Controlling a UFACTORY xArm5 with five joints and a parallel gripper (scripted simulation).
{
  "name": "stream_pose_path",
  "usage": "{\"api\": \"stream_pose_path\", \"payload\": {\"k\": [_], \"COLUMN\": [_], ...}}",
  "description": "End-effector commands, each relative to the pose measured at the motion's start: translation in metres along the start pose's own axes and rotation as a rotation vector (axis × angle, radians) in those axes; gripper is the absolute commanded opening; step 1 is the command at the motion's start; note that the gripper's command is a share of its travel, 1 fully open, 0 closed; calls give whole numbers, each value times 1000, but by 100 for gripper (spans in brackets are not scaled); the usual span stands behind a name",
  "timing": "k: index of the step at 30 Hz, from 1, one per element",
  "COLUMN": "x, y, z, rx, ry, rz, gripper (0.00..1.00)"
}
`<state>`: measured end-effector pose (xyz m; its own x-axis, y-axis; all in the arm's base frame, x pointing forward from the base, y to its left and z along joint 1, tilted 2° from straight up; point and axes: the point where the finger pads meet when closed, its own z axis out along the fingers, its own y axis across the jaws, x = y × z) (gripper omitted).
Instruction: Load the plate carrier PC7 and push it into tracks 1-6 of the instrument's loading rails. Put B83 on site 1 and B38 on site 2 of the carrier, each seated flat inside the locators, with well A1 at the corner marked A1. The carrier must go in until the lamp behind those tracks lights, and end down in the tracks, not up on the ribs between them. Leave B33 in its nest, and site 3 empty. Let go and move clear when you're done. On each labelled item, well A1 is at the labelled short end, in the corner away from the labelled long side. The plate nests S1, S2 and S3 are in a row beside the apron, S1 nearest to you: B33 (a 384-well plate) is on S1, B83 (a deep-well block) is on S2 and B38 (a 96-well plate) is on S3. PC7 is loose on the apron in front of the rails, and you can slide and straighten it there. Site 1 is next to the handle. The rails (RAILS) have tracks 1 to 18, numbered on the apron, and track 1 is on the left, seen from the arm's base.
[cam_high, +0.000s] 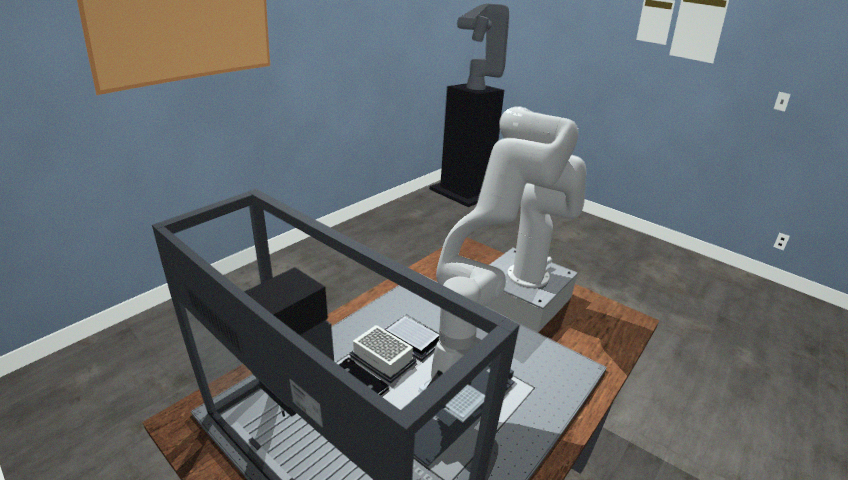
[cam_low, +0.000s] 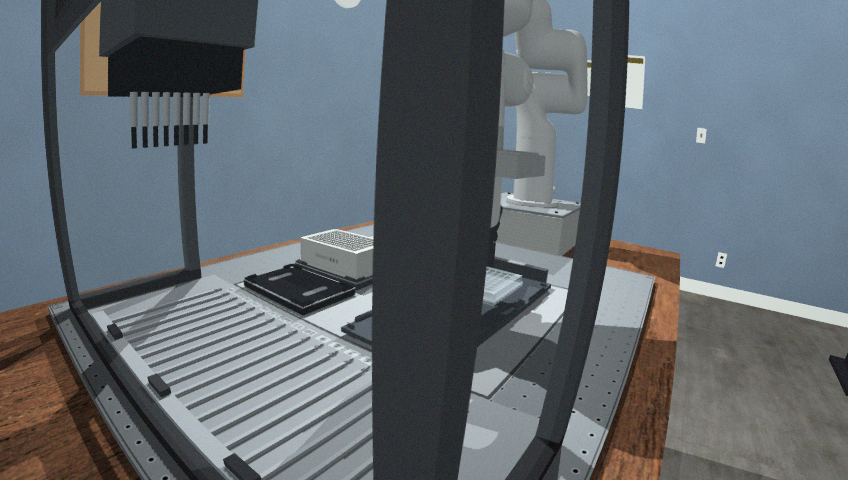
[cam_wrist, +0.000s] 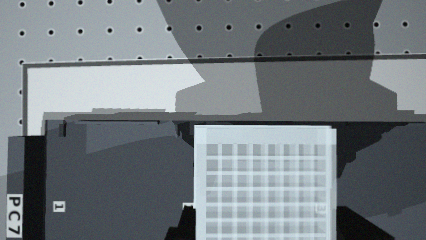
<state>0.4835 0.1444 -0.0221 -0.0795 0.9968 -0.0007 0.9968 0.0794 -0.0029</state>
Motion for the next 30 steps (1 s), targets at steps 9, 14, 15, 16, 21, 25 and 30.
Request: {"api": "stream_pose_path", "payload": {"k": [9, 14, 15, 16, 21, 25, 30], "x": [0, 0, 0, 0, 0, 0, 0], "y": [1, 1, 1, 1, 1, 1, 1], "z": [15, 15, 15, 15, 15, 15, 16], "rx": [-9, -9, -9, -9, -9, -9, -9], "ry": [-26, -26, -26, -26, -26, -26, -26], "rz": [0, 0, 0, 0, 0, 0, 0], "gripper": [0, 0, 0, 0, 0, 0, 0]}}
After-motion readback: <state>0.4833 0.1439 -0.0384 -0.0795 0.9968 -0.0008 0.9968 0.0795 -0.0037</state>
